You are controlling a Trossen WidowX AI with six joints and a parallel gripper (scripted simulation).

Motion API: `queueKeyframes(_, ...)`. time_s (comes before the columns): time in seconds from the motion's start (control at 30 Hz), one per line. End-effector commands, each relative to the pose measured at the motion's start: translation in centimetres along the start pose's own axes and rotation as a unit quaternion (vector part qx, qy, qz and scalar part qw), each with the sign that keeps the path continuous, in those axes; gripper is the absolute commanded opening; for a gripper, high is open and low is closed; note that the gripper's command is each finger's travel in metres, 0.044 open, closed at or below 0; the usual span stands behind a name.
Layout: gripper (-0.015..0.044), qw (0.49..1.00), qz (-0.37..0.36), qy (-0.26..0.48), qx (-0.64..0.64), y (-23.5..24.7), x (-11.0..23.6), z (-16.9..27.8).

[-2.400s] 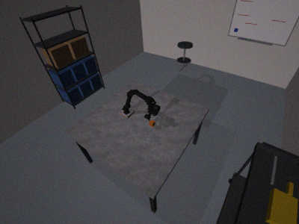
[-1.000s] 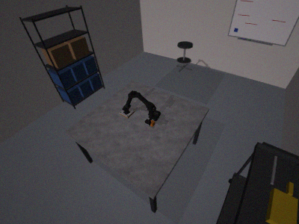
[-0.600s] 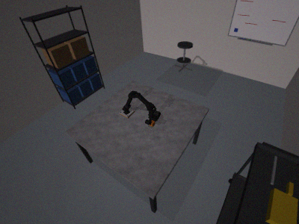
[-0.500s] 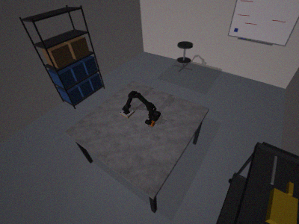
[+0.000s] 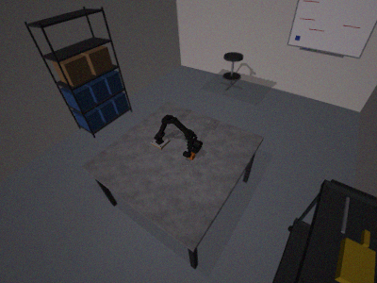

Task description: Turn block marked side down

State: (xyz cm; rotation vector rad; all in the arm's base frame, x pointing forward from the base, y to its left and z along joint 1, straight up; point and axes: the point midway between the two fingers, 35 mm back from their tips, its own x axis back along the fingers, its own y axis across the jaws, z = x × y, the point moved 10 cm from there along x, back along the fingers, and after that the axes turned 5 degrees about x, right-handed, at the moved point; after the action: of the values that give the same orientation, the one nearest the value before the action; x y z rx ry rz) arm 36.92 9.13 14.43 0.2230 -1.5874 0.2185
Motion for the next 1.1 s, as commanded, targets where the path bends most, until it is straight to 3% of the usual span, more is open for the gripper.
queueKeyframes(0.0,0.0025,1.000,-0.002,0.000,0.001,0.0,0.8,0.0)
queueKeyframes(0.03,0.0000,1.000,-0.002,0.000,0.001,0.0,1.4,0.0)
queueKeyframes(0.37,0.0000,1.000,-0.001,-0.005,0.001,0.0,2.9,0.1)
queueKeyframes(1.07,0.0000,0.988,0.012,-0.154,0.002,0.3,1.7,2.8)
